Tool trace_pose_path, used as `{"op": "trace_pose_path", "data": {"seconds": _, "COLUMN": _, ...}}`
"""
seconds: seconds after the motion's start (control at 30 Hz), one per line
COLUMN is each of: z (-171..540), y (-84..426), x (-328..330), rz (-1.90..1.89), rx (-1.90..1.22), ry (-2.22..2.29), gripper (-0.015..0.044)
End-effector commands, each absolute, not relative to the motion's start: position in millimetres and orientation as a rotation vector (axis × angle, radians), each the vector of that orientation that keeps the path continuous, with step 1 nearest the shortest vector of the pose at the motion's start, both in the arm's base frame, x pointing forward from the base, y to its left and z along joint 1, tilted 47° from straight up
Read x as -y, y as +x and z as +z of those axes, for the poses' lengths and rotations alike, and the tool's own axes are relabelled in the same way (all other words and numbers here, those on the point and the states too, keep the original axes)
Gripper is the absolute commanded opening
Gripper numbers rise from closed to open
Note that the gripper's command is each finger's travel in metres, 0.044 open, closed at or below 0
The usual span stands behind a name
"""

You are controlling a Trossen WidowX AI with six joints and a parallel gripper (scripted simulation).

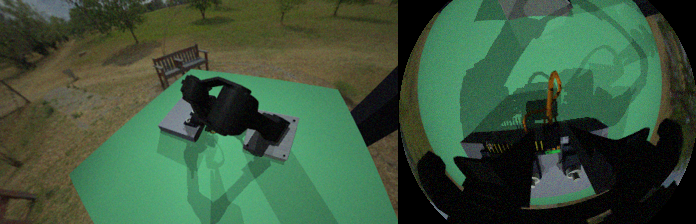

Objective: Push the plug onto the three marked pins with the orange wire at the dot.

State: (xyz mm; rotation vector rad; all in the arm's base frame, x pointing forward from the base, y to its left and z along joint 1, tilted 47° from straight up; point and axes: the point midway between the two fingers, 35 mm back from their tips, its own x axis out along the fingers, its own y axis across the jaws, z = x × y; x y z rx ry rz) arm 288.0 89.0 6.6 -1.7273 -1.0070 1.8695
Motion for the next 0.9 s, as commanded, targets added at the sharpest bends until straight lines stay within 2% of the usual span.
{"op": "trace_pose_path", "data": {"seconds": 0.0, "z": 14.1, "y": 291.5, "x": -79.5, "rz": 1.867, "rx": 1.005, "ry": -1.731, "gripper": 0.0289}}
{"op": "trace_pose_path", "data": {"seconds": 0.2, "z": 45.9, "y": 297.4, "x": -46.3, "rz": 1.868, "rx": 1.005, "ry": -1.731, "gripper": 0.044}}
{"op": "trace_pose_path", "data": {"seconds": 0.87, "z": 45.9, "y": 297.4, "x": -46.3, "rz": 1.868, "rx": 1.005, "ry": -1.731, "gripper": 0.044}}
